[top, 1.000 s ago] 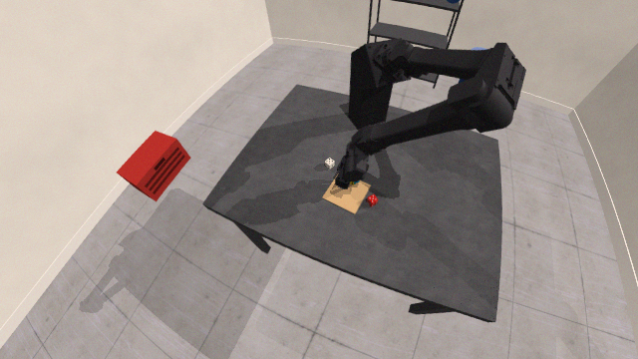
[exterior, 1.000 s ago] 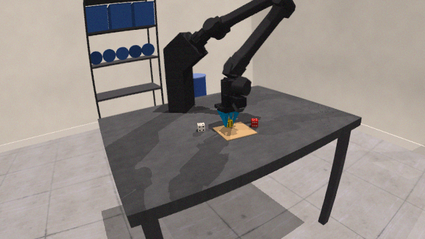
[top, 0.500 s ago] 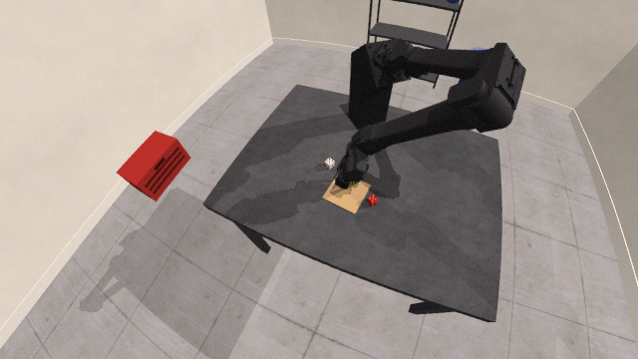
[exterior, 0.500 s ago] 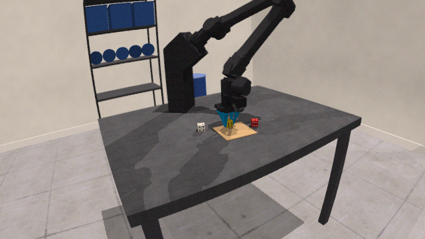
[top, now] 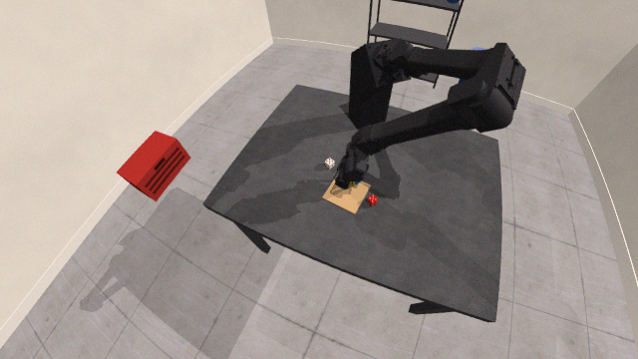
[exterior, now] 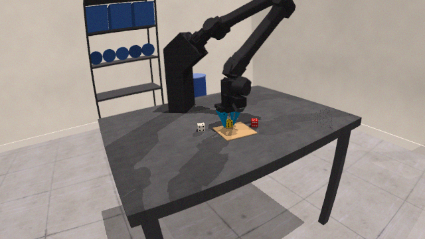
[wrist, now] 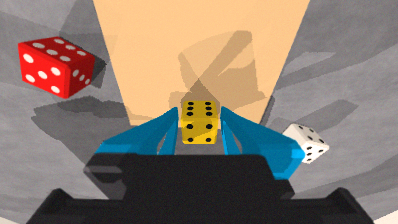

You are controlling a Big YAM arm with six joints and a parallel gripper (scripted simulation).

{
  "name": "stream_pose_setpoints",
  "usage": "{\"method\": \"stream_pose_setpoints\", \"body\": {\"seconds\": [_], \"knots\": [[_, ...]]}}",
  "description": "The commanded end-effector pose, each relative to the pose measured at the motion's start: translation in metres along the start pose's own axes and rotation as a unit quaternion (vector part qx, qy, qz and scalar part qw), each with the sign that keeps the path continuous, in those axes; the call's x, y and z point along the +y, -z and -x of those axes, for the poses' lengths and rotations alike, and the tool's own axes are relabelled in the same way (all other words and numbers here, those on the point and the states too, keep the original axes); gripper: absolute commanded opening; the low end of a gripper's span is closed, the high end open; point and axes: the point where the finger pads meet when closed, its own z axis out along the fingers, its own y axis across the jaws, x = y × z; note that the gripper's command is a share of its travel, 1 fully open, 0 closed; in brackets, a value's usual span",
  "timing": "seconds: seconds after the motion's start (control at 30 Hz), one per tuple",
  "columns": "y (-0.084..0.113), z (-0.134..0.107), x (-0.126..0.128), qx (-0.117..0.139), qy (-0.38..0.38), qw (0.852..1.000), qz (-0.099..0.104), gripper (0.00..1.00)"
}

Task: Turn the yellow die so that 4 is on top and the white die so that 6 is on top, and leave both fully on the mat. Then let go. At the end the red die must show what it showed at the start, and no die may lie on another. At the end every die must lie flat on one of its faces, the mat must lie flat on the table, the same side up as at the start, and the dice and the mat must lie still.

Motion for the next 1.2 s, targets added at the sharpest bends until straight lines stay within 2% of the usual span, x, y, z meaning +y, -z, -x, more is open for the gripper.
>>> {"method": "stream_pose_setpoints", "body": {"seconds": [0.0, 0.07, 0.23, 0.3, 0.73, 0.87, 0.9, 1.07, 1.1, 1.17], "knots": [[0.000, -0.001, -0.001, -0.003, -0.002, 1.000, 0.000, 0.44], [0.010, 0.002, -0.001, -0.009, 0.000, 1.000, -0.002, 0.44], [0.026, -0.002, -0.005, -0.003, -0.004, 1.000, -0.006, 0.44], [0.026, -0.002, -0.005, -0.003, -0.004, 1.000, -0.006, 0.44], [0.088, 0.000, -0.004, -0.007, -0.001, 1.000, -0.004, 0.44], [0.093, 0.000, -0.004, -0.007, -0.001, 1.000, -0.004, 0.44], [0.094, 0.009, -0.003, -0.013, 0.003, 1.000, -0.003, 0.44], [0.097, 0.005, -0.003, -0.010, 0.001, 1.000, -0.004, 0.44], [0.097, 0.004, -0.004, -0.009, 0.000, 1.000, -0.004, 1.00], [0.097, 0.004, -0.004, -0.009, 0.000, 1.000, -0.004, 1.00]]}}
